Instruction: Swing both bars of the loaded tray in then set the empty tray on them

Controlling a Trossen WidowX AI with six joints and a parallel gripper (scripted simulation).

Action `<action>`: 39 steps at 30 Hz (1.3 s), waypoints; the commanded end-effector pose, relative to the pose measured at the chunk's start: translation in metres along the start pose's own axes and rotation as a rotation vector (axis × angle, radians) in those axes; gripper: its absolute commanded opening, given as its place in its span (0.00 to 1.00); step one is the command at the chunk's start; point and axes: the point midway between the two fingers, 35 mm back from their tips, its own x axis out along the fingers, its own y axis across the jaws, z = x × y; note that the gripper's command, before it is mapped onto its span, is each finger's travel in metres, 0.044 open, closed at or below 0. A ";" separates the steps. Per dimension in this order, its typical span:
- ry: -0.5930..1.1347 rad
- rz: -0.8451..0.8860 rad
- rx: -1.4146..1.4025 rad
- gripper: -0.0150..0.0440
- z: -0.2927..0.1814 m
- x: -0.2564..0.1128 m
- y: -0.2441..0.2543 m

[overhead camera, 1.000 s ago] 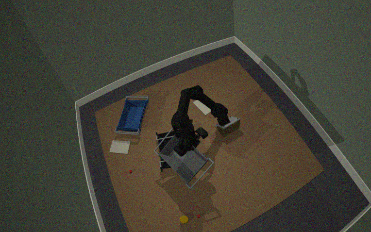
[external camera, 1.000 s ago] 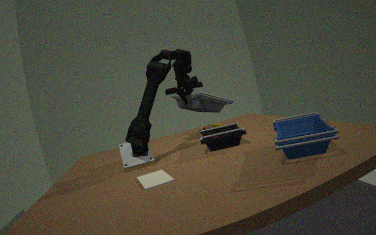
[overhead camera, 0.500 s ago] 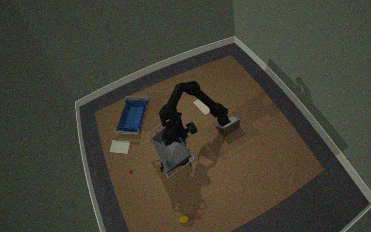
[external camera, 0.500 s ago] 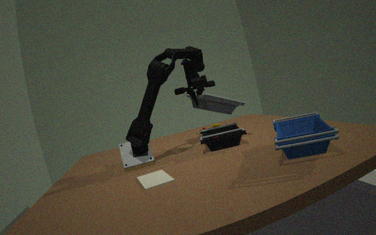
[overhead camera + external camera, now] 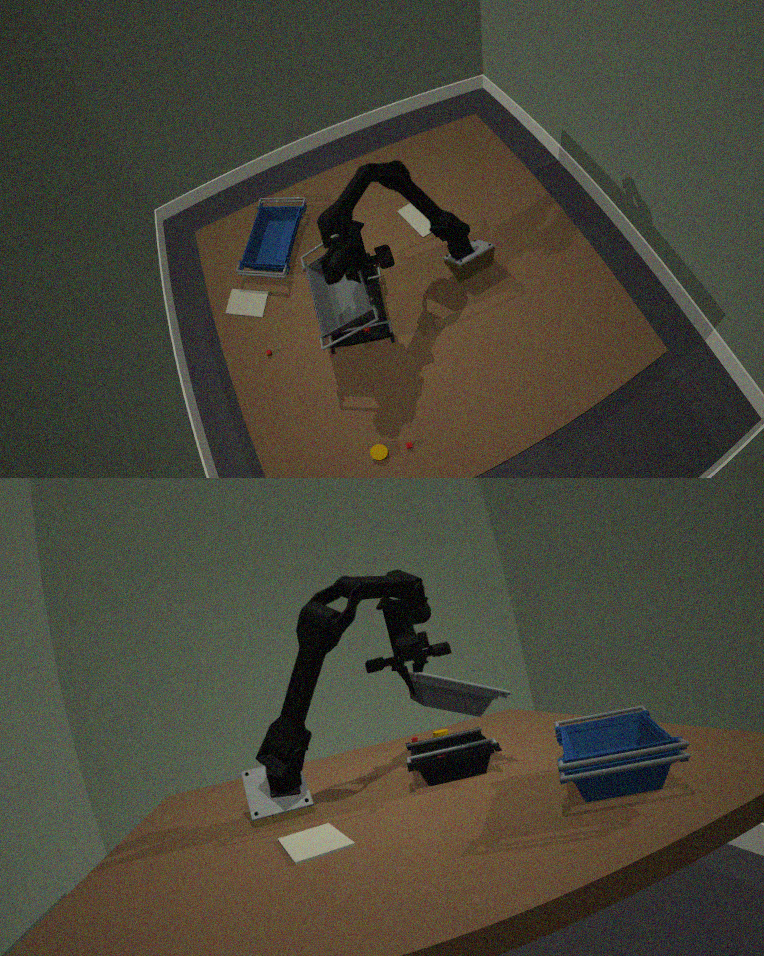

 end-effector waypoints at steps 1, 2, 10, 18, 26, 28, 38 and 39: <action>0.000 0.022 0.005 0.25 0.001 -0.005 -0.001; 0.000 0.022 0.005 0.25 0.001 -0.005 -0.001; 0.000 0.022 0.005 0.25 0.001 -0.005 -0.001; 0.000 0.022 0.005 0.25 0.001 -0.005 -0.001; 0.000 0.022 0.005 0.25 0.003 -0.005 -0.001; 0.000 0.022 0.005 0.25 0.011 -0.005 -0.003; 0.000 0.023 0.005 0.25 0.012 -0.005 -0.004; 0.000 0.023 0.005 0.25 0.012 -0.005 -0.004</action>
